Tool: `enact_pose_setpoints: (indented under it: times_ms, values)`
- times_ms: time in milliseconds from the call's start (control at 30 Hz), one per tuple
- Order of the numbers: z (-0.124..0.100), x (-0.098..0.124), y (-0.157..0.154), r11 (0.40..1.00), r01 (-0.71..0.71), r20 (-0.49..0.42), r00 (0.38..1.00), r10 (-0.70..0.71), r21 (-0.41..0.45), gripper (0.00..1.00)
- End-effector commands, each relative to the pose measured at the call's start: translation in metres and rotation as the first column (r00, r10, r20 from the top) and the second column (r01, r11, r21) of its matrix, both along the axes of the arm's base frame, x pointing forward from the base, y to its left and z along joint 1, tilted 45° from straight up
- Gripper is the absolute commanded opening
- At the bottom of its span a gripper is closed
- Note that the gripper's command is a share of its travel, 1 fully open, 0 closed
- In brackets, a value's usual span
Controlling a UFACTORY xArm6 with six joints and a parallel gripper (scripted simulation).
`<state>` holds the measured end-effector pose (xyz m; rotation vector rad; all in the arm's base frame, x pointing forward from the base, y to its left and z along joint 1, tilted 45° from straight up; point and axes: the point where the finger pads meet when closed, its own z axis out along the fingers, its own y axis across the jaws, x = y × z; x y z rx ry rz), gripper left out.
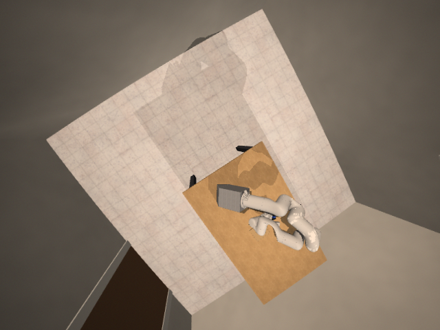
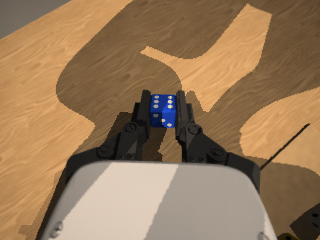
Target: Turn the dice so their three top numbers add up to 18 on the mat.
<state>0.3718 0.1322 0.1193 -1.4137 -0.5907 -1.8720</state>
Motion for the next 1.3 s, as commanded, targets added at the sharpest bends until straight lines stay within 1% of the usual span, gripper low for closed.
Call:
enact_pose_setpoints:
  times_ms: [0,500,1267]
  values:
    - [0.0003,0.0001,-0.0003,1.000,0.001,0.001,1.000,-0.001,0.000,0.21]
    - [-0.0004,0.0005,0.0002,1.000,0.001,0.001,1.000,-0.001,0.000,0.21]
    - [-0.0079,0.0052,0.0063,1.000,0.001,0.001,1.000,-0.001,0.000,0.21]
